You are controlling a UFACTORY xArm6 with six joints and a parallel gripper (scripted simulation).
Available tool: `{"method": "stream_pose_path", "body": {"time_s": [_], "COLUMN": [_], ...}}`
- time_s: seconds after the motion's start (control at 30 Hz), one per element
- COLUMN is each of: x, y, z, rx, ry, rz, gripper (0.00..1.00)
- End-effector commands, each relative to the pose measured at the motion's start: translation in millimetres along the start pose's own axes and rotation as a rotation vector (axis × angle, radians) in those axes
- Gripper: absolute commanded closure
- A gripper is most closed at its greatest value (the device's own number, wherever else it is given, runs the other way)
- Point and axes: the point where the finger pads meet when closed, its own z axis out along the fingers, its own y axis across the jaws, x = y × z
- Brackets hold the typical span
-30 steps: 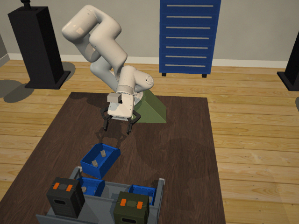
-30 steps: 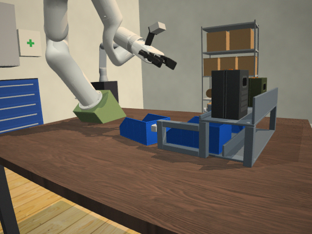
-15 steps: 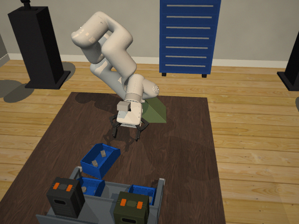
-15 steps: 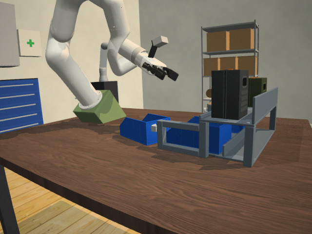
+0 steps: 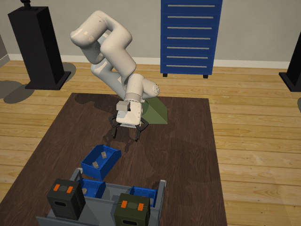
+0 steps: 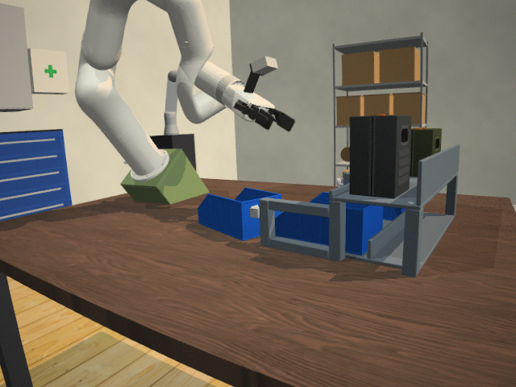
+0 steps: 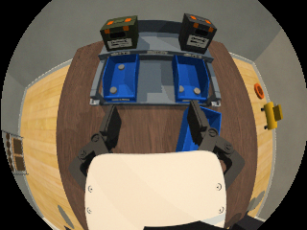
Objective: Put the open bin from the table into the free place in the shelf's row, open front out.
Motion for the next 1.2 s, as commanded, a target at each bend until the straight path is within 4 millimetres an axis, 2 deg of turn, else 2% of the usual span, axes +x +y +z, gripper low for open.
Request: {"method": "stream_pose_path", "body": {"time_s": [0.0,1.17], "x": [1.2,7.4], "y": [-0.1,4.8], "z": [-0.2,-1.9], "rx": [0.000,0.000], "ry": [0.002,0.002], "rz": [0.002,0.002], "gripper": [0.00,0.00]}}
